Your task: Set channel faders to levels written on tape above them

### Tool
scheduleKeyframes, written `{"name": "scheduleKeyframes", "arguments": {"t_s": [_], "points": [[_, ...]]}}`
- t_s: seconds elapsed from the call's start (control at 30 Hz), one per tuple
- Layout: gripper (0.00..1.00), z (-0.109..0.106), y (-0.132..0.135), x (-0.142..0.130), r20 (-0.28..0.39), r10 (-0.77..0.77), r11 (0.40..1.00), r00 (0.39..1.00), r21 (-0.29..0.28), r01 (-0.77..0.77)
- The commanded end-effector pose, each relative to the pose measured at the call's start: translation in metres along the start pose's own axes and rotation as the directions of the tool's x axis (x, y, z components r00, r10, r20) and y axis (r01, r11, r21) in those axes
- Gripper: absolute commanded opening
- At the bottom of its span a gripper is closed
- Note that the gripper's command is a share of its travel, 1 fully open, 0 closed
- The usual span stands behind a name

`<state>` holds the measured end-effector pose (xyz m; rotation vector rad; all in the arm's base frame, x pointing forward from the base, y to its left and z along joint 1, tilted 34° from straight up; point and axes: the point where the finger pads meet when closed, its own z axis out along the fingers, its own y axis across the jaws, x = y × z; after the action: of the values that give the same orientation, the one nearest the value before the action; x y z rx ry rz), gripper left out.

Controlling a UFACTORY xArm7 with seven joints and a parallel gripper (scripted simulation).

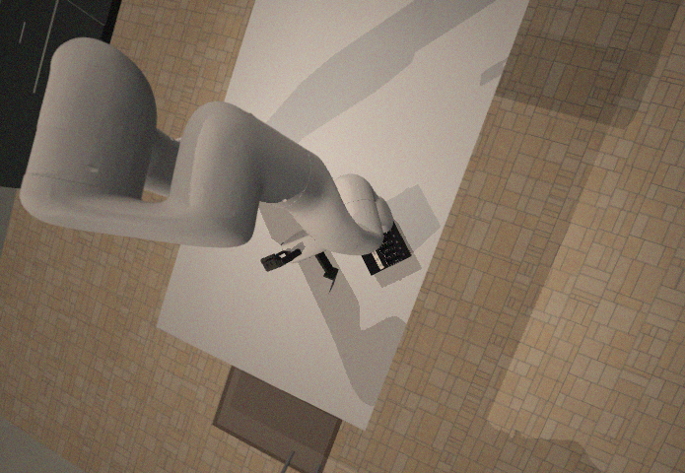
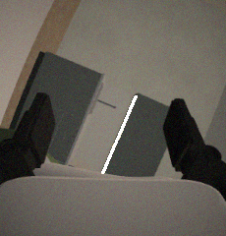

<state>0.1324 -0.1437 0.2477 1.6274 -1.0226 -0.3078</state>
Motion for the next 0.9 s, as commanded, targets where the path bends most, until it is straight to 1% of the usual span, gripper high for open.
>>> {"name": "scheduleKeyframes", "arguments": {"t_s": [0.0,0.57,0.63,0.7,0.73,0.8,0.87], "points": [[1.00,-0.001,0.000,0.000,-0.001,0.001,1.000,1.000,0.001,-0.001],[1.00,-0.001,0.000,0.000,-0.001,0.001,1.000,1.000,0.001,-0.001],[1.00,-0.001,-0.002,0.002,-0.004,-0.005,1.000,1.000,0.011,0.005],[1.00,-0.001,-0.009,0.005,-0.014,-0.023,0.999,1.000,0.041,0.023],[1.00,-0.002,-0.015,0.008,-0.023,-0.037,0.997,0.999,0.066,0.039],[1.00,-0.005,-0.031,0.017,-0.052,-0.078,0.987,0.996,0.137,0.084],[1.00,-0.012,-0.054,0.028,-0.100,-0.127,0.962,0.987,0.230,0.147]]}}
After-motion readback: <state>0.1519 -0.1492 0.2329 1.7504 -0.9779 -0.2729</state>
